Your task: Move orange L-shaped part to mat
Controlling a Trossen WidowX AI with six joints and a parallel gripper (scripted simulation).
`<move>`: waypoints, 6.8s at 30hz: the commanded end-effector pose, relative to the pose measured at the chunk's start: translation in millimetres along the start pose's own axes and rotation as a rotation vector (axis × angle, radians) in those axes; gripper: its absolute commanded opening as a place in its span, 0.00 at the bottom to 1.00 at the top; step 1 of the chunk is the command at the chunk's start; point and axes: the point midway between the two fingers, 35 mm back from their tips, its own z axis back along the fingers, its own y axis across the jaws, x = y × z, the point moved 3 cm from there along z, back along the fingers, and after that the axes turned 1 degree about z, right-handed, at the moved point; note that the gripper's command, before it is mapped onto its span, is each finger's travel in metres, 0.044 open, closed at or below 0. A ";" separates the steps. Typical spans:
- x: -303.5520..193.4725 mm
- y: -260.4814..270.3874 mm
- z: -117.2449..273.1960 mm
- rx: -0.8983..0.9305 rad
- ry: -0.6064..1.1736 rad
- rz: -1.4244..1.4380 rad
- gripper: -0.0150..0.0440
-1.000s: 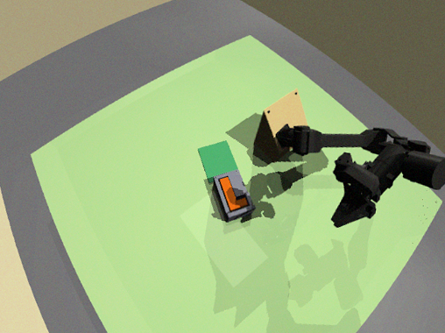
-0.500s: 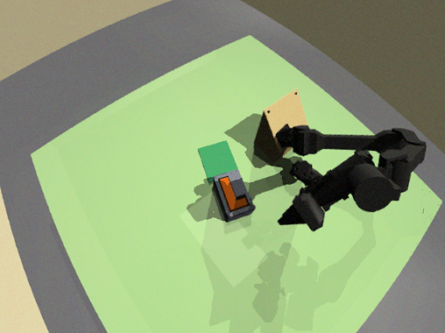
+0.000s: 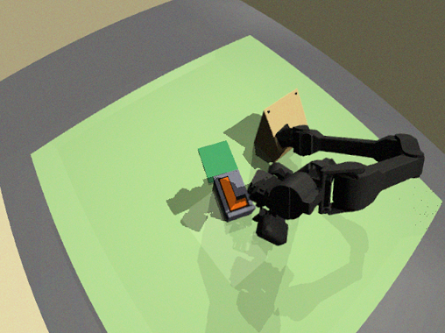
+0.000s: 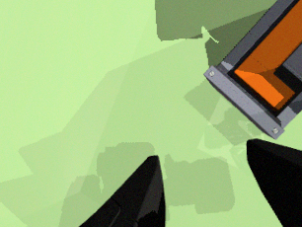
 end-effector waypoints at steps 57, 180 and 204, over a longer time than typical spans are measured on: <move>-7.9 -55.4 -167.7 -0.143 0.454 0.683 0.56; 73.4 -89.0 -109.1 0.262 0.518 2.217 0.73; 60.1 -99.2 -143.3 0.263 0.517 2.217 0.73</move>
